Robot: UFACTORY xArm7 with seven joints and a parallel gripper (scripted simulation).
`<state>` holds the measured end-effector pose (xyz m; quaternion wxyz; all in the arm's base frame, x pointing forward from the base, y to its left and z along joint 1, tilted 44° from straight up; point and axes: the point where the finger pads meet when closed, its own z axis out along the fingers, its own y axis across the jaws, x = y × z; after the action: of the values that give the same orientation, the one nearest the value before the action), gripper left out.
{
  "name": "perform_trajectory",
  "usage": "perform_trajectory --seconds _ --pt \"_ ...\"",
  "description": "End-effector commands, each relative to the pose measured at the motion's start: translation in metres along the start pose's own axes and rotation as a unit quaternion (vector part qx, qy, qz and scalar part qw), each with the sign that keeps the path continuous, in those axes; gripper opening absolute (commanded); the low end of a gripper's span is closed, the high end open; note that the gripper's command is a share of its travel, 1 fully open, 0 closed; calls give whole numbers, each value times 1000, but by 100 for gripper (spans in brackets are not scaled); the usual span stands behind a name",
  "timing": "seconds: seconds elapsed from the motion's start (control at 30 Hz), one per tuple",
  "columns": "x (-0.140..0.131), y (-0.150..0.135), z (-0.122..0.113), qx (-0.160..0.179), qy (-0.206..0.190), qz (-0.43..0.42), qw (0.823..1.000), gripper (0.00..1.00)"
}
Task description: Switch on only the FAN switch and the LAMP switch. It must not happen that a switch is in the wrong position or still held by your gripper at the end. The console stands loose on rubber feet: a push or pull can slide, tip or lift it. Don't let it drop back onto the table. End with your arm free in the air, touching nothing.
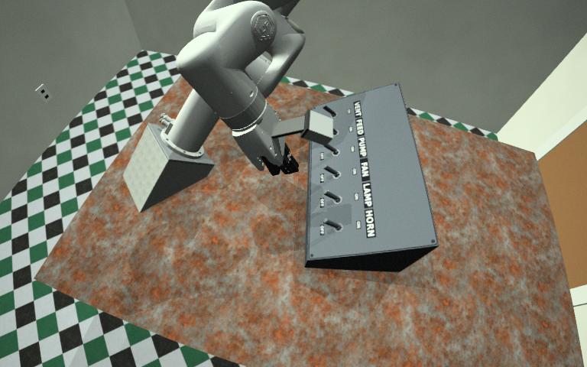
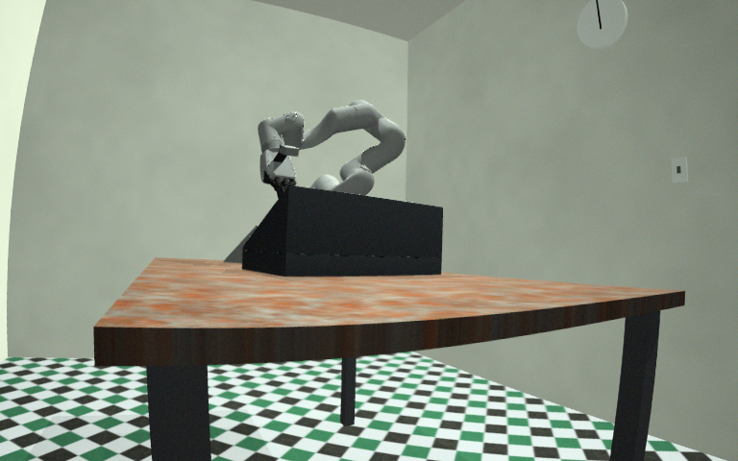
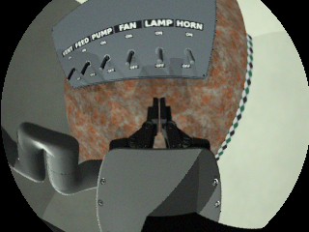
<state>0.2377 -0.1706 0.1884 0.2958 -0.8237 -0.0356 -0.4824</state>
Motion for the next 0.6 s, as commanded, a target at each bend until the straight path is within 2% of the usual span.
perform_trajectory --seconds 0.0,0.27,0.57 --pt "1 1 0 -2 0 -1 1000 0" --pt "1 1 6 -3 0 -1 1000 0" --pt "0 1 28 -3 0 -1 1000 0"
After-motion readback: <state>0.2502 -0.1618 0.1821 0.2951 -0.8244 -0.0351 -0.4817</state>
